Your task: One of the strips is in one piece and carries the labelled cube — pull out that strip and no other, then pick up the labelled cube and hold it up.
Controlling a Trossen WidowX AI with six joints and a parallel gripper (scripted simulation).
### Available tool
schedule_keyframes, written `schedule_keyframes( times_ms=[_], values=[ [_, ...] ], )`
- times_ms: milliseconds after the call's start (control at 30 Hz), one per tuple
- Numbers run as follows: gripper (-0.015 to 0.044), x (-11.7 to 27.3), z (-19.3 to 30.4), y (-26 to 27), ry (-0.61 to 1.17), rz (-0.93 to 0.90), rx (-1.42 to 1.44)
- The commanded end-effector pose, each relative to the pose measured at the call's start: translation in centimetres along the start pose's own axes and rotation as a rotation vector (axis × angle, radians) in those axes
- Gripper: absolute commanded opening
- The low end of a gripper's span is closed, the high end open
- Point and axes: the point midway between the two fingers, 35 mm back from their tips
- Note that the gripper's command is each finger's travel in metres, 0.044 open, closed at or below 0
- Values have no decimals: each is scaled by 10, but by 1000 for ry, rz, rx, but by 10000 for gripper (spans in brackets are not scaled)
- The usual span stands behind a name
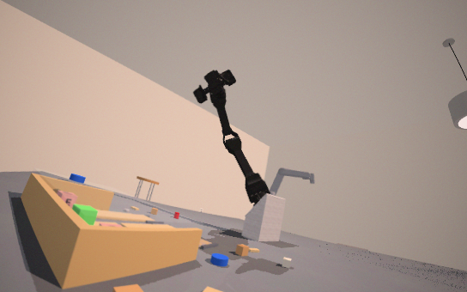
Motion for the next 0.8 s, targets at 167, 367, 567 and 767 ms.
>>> schedule_keyframes(
  times_ms=[167,367,567,767],
  values=[
    [400,-41,6,-4,-40,74,43],
    [400,-93,28,-16,-84,178,100],
    [400,-135,65,-37,-119,286,156],
    [400,-165,113,-65,-143,398,210]
  ],
)
Point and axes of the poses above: the point midway between the two fingers, 35 mm back from their tips, its own x axis back along the fingers, its own y axis across the jaws, z = x × y, and after that the axes turned 12 degrees about -x, right-handed
